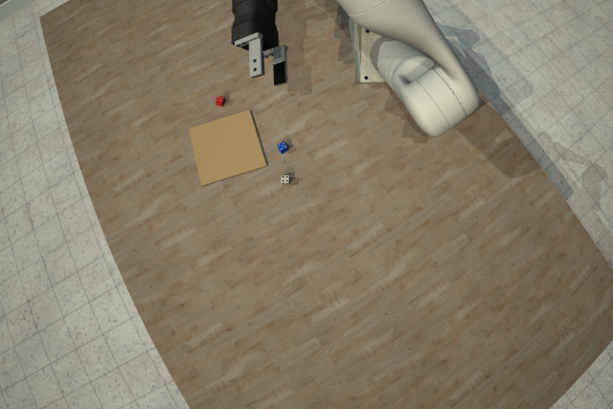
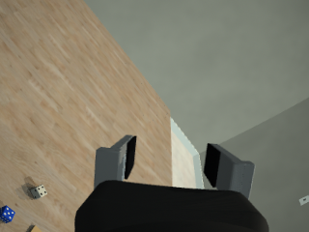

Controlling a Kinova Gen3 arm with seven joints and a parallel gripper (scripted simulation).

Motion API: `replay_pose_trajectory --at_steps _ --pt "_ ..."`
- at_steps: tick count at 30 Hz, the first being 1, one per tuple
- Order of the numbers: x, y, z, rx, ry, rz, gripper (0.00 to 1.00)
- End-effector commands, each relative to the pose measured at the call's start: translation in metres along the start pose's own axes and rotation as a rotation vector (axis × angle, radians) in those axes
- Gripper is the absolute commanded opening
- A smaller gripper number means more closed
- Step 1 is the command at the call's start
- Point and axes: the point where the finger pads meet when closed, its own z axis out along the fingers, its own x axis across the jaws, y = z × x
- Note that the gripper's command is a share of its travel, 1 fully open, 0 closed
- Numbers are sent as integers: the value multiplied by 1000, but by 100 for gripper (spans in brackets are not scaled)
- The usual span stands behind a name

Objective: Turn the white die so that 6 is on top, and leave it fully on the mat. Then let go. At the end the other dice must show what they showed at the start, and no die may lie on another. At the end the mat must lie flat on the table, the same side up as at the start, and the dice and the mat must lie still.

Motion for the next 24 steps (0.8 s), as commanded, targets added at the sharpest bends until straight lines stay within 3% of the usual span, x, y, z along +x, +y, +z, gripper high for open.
replay_pose_trajectory --at_steps 1,19,22,24 --pt "0 0 0 -1 0 -1 100" --pt "0 0 0 -2 -2 0 100" --pt "-3 5 1 -16 -27 18 100" --pt "-7 13 1 -41 -66 46 100"
